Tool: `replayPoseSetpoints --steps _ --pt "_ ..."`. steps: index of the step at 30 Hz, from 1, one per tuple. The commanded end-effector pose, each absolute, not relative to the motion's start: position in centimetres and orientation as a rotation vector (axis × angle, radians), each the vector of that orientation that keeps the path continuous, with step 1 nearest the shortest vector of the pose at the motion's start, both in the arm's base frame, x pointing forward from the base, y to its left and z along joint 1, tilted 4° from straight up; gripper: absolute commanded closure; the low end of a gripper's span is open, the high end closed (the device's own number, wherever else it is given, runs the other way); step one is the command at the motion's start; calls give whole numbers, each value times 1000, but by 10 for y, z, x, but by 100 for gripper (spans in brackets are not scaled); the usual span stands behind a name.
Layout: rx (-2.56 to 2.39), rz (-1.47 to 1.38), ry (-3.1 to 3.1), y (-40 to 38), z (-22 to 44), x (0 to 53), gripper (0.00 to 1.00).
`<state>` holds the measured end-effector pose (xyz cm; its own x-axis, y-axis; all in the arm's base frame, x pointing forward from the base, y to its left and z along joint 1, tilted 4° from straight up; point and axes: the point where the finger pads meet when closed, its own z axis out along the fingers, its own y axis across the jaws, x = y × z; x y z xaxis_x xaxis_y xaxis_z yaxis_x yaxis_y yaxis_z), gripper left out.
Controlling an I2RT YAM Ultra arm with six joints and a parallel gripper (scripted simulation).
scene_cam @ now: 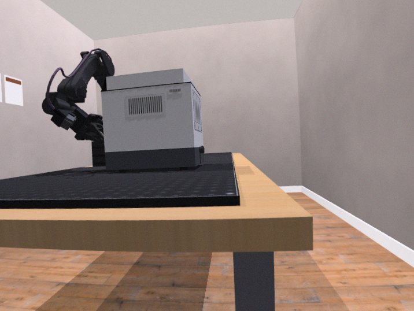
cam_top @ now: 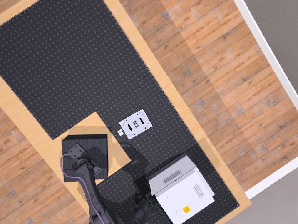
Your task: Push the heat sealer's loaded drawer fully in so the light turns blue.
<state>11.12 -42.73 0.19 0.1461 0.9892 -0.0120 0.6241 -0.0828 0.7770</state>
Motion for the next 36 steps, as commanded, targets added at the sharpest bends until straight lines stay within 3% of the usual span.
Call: replayPoseSetpoints --steps 1,36 --pt "1709 742 1556 -433 9 142 100" --pt "1705 736 1557 -436 9 139 100"
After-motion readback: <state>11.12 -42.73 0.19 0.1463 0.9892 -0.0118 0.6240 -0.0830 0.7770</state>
